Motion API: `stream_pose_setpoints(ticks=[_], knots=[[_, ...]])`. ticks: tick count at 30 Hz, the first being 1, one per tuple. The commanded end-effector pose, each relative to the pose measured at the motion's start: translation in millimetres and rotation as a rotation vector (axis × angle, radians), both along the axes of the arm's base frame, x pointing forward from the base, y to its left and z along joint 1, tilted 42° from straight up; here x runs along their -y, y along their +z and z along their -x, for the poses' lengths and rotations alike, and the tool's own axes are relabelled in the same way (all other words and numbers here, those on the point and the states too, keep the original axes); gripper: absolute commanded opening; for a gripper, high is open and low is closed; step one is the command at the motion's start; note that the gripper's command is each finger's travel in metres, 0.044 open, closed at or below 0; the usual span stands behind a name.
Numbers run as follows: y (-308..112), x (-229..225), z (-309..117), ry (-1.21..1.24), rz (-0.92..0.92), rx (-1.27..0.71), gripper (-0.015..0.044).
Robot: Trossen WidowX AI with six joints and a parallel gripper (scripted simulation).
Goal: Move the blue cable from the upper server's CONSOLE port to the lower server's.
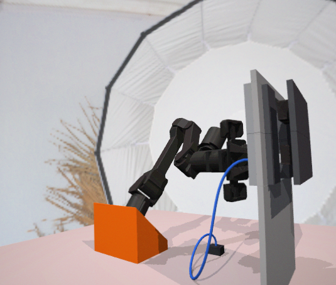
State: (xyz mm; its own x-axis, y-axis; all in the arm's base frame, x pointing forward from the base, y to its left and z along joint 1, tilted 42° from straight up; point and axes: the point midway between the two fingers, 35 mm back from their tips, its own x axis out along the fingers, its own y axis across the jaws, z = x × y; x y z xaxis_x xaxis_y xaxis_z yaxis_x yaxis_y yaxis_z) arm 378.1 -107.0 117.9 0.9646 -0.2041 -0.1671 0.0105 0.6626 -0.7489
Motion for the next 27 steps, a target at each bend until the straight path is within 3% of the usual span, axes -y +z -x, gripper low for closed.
stream_pose_setpoints(ticks=[1, 27], knots=[[2.3, 1.5, -1.8, -0.008, 0.001, 0.008, 0.0000], [2.4, 1.3, -6.6, -0.009, 0.001, 0.009, 0.0000]])
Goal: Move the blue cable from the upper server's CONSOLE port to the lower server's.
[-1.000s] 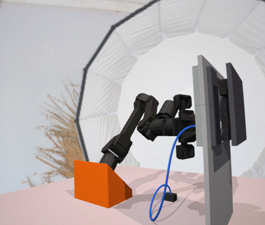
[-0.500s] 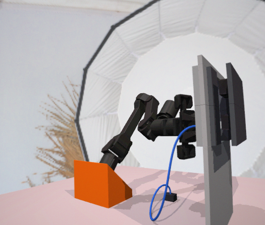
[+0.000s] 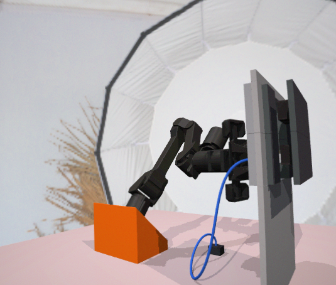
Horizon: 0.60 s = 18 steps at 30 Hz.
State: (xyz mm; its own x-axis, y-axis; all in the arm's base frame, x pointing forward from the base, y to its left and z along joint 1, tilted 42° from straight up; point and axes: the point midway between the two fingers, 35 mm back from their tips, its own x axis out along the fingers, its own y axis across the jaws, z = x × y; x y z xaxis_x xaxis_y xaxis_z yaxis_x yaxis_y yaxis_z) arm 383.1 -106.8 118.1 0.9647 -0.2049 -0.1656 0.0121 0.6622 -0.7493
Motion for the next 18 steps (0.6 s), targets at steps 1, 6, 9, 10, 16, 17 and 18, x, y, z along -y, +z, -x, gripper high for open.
stream_pose_setpoints(ticks=[1, 6, 9, 10, 16, 17, 18], knots=[[2.2, 1.5, -1.8, -0.008, 0.001, 0.007, 0.0000], [2.2, 1.4, -2.7, -0.009, 0.001, 0.007, 0.0000], [2.2, 1.4, -3.3, -0.009, 0.001, 0.007, 0.0000], [2.1, 1.4, -3.5, -0.009, 0.001, 0.007, 0.0000], [2.2, 1.4, -4.6, -0.009, 0.001, 0.008, 0.0000], [2.2, 1.3, -4.8, -0.009, 0.001, 0.008, 0.0000], [2.1, 1.3, -5.0, -0.009, 0.001, 0.008, 0.0000]])
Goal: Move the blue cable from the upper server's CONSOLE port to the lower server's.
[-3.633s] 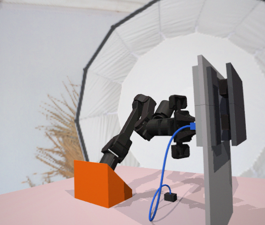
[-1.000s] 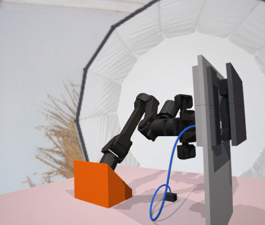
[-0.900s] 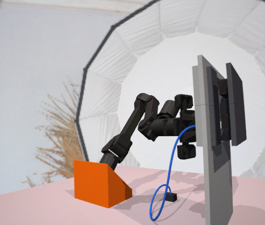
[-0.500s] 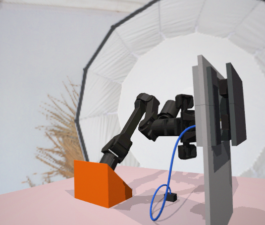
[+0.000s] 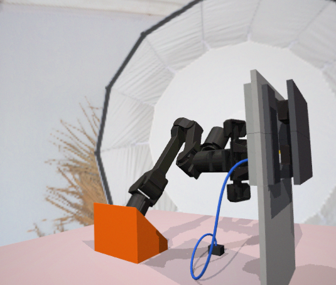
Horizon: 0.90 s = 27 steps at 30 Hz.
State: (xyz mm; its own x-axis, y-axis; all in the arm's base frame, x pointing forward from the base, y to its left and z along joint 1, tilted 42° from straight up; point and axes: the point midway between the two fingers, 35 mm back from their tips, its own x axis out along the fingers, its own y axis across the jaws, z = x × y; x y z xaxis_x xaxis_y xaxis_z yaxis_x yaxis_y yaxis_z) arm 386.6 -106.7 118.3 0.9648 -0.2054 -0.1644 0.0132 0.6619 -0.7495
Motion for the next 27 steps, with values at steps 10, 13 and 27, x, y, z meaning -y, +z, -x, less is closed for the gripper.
stream_pose_setpoints(ticks=[10, 13, 27], knots=[[2.0, 1.4, -3.5, -0.009, 0.000, 0.007, 0.0000], [2.0, 1.4, -4.1, -0.009, 0.000, 0.007, 0.0000], [2.0, 1.3, -6.8, -0.009, 0.000, 0.007, 0.0000]])
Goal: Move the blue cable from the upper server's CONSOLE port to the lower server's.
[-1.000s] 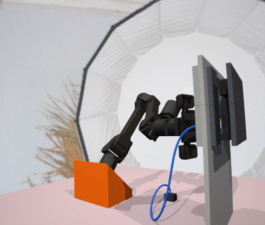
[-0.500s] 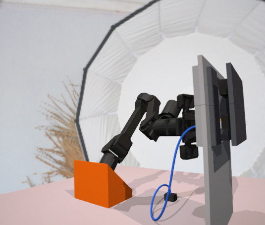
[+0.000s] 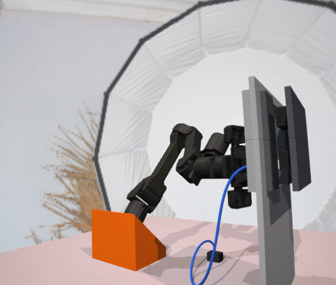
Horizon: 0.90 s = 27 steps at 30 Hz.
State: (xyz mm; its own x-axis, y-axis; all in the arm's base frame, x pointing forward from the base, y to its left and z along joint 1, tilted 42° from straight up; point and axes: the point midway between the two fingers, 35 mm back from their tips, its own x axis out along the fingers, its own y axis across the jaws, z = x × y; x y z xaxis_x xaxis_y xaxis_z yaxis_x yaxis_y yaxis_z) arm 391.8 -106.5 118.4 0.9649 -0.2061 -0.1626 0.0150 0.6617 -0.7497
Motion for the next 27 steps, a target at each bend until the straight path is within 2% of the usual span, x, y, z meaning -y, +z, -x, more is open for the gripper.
stream_pose_setpoints(ticks=[1, 27], knots=[[1.9, 1.4, -1.8, -0.008, 0.000, 0.006, 0.0000], [1.8, 1.2, -7.0, -0.009, 0.000, 0.007, 0.0000]])
